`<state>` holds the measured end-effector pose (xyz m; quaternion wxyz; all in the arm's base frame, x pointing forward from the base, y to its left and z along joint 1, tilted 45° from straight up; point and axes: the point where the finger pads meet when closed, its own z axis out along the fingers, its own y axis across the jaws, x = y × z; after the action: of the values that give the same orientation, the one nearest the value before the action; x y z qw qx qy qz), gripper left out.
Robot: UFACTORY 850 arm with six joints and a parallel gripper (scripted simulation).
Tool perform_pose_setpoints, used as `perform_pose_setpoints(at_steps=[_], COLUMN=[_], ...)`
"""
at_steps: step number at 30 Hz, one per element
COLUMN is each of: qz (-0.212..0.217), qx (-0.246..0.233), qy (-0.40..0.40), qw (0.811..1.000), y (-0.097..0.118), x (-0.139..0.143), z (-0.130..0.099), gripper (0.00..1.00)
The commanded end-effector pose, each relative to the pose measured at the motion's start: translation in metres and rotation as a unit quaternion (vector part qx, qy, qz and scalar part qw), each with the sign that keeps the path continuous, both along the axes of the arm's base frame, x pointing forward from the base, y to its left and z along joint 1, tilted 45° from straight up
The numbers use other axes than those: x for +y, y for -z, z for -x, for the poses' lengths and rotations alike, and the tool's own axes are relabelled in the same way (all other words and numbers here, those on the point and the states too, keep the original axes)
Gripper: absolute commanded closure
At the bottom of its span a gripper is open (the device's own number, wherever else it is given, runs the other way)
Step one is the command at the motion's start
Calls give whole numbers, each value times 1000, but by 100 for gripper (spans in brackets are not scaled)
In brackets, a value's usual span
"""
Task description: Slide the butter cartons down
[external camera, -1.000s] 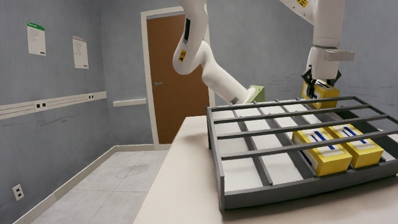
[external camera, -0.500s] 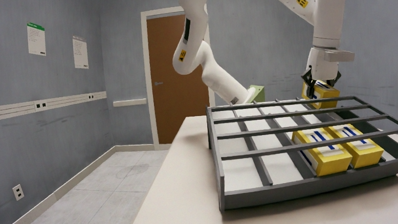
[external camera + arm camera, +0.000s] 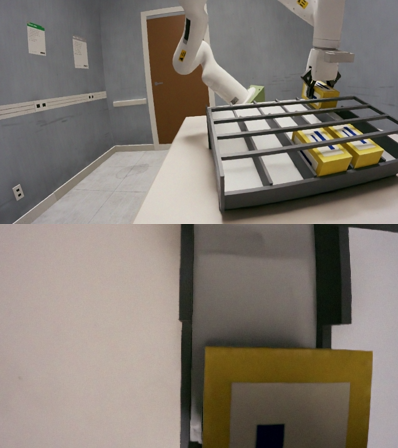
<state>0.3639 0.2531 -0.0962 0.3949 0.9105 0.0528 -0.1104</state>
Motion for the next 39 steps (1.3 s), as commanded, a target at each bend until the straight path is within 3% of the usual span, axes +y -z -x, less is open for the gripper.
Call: perform_pose_setpoints(at_steps=[1, 39], qz=[-1, -1], qx=[-1, -1], qy=[0, 0], qw=[1000, 1000], y=[0, 5], x=[1, -5], z=[-1, 0], gripper=[100, 100])
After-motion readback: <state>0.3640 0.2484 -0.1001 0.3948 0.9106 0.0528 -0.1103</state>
